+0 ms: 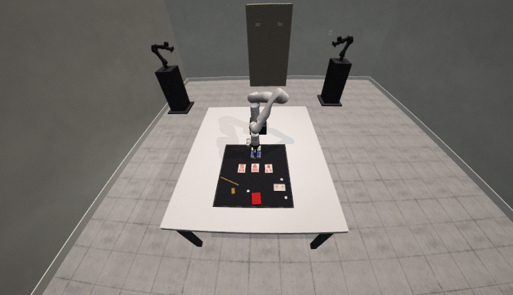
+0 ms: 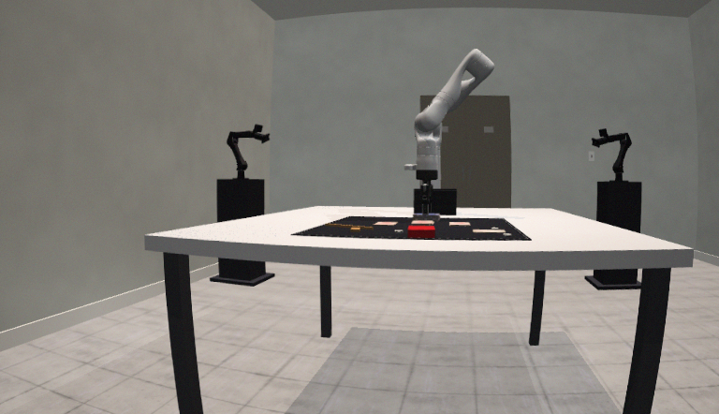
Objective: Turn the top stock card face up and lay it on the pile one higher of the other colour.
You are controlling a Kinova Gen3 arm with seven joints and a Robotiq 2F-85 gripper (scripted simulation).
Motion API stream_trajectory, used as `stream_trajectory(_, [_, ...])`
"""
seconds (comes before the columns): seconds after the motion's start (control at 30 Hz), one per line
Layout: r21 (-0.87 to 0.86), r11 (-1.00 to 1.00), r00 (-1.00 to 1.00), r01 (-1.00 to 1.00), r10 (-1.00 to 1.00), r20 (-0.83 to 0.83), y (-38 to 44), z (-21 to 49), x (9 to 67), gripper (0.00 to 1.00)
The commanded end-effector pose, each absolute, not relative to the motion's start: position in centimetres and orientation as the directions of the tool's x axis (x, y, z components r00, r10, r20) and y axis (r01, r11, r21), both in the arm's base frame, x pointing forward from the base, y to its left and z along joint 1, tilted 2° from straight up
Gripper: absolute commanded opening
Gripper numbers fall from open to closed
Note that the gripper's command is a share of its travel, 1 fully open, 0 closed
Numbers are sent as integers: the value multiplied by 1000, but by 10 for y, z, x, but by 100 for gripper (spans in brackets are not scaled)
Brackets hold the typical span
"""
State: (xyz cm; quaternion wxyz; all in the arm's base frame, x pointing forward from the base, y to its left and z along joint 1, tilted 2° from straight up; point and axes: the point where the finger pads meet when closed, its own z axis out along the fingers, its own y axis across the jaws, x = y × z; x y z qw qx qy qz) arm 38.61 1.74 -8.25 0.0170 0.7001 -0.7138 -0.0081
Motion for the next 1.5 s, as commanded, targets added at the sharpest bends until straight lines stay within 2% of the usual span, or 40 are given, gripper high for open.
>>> stream_trajectory(0.0, [34, 20, -19, -999, -1000, 13, 17, -82, 387, 72])
stream_trajectory(1.47, [34, 20, -19, -999, -1000, 13, 18, -70, 387, 72])
